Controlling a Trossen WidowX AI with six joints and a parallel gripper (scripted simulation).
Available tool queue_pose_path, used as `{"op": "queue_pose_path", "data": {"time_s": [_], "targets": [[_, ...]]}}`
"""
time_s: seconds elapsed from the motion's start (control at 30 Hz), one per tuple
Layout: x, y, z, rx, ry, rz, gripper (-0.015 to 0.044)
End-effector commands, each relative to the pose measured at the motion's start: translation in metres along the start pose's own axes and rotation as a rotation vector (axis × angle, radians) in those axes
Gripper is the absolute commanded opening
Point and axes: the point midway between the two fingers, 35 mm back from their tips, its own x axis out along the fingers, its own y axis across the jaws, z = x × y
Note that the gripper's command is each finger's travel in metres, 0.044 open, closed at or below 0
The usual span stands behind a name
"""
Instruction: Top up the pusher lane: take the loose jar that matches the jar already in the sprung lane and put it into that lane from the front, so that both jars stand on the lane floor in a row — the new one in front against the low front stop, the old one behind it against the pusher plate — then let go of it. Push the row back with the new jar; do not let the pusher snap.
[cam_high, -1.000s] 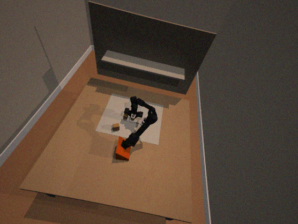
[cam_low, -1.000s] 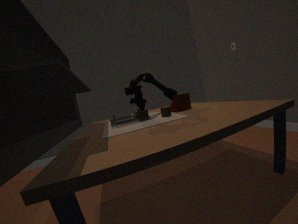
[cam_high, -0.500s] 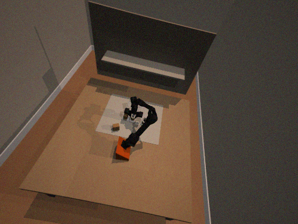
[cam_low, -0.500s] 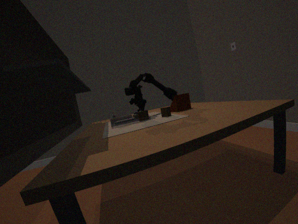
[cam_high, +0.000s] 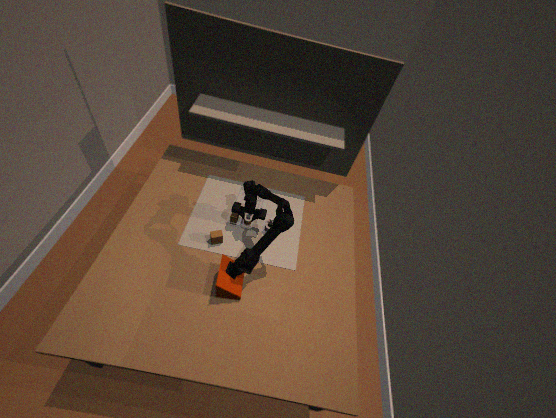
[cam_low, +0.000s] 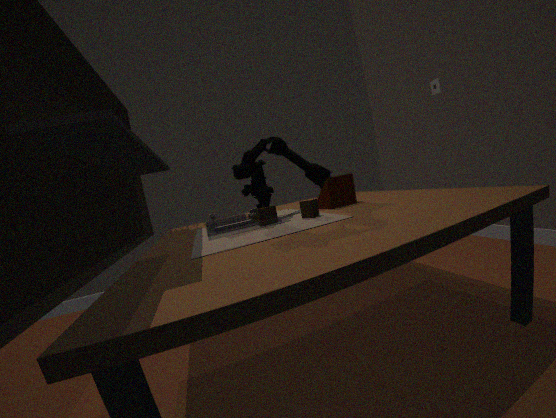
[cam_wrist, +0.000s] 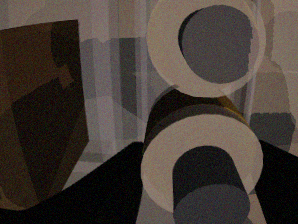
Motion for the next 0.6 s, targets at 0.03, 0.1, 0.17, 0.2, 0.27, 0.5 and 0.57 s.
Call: {"op": "queue_pose_path", "data": {"time_s": [0.03,0.1,0.17,0.2,0.27,0.5,0.57], "targets": [[0.0011,-0.0017,0.0061,0.015,-0.024,-0.009,0.0000],[0.0017,-0.0018,0.0060,0.015,-0.024,-0.009,0.0000],[0.0022,-0.0018,0.0060,0.015,-0.024,-0.009,0.0000],[0.0025,-0.0018,0.0059,0.015,-0.024,-0.009,0.0000],[0.0031,-0.0019,0.0059,0.015,-0.024,-0.009,0.0000],[0.0051,-0.0020,0.0057,0.015,-0.024,-0.009,0.0000],[0.0057,-0.0021,0.0056,0.015,-0.024,-0.009,0.0000]]}}
